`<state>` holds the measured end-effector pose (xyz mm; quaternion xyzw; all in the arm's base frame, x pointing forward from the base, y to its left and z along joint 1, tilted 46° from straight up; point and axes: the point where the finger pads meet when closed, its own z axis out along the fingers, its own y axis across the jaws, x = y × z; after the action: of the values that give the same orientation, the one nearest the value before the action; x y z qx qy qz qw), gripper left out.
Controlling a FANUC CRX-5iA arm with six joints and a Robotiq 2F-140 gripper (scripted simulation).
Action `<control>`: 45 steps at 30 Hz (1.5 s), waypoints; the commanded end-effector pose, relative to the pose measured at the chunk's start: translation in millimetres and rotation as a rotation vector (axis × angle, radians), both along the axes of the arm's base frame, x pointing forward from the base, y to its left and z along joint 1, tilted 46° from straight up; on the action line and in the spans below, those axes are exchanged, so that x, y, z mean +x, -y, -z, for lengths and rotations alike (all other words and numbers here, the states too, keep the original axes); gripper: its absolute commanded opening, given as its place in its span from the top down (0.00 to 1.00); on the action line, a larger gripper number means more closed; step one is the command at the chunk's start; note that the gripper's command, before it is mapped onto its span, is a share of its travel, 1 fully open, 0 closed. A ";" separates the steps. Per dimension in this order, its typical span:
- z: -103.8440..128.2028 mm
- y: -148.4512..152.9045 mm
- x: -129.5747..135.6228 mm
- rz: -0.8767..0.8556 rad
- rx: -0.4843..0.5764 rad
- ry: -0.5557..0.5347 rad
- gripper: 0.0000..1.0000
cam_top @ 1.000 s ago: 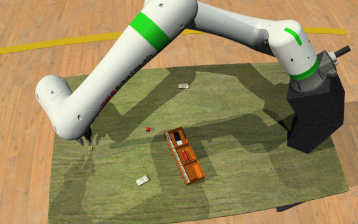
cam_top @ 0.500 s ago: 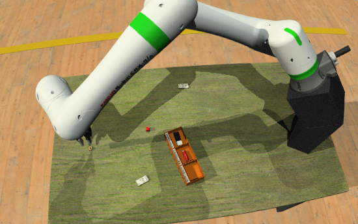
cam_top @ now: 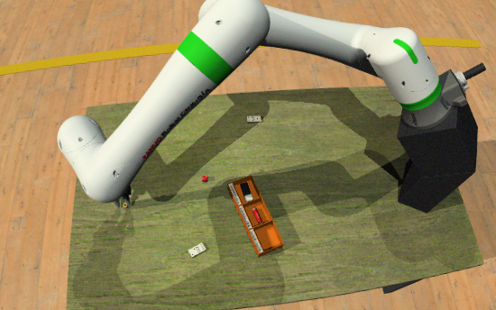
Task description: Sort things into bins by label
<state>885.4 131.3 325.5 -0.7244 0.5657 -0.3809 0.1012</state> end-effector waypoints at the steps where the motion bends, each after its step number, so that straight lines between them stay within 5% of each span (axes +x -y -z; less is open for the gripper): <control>1: 7.1 2.7 8.1 0.000 0.000 0.000 0.73; 30: 15.6 6.3 15.9 0.000 0.000 0.000 0.73; 31: 15.6 6.3 15.9 0.000 0.000 0.000 0.84; 45: 15.6 6.3 15.9 0.000 0.000 0.000 0.84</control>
<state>901.3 124.8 309.6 -0.7244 0.5656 -0.3809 0.1012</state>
